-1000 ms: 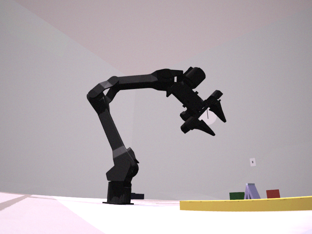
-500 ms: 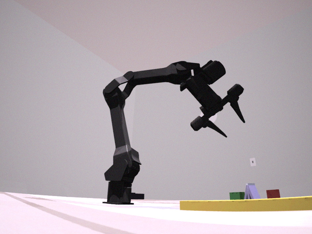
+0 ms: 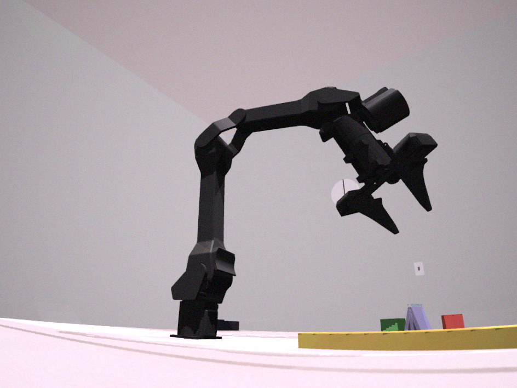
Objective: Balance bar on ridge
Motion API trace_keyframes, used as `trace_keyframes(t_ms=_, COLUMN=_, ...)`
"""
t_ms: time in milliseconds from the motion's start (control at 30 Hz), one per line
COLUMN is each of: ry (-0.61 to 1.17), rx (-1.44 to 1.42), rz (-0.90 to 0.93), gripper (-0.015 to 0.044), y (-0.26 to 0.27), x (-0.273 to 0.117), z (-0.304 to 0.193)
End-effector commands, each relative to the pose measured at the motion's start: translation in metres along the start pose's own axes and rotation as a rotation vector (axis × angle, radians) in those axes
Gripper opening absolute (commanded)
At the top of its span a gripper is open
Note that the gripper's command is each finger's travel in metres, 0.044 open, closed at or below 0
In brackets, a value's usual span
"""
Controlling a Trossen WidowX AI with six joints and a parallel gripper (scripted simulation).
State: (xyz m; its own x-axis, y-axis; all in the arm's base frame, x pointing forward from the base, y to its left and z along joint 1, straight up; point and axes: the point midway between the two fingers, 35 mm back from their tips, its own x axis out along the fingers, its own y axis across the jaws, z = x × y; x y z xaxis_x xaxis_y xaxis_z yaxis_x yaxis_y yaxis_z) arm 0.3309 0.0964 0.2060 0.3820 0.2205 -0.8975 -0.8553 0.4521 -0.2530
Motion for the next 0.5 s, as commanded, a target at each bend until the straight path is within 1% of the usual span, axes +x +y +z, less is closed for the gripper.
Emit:
trace_keyframes(t_ms=0, ry=0.067, rx=0.170, rz=0.009, gripper=0.0315, y=-0.015, x=0.010, z=-0.017)
trace_keyframes(t_ms=467, ry=0.257, rx=0.665, rz=0.018, gripper=0.0315, y=-0.053, x=0.038, z=-0.072)
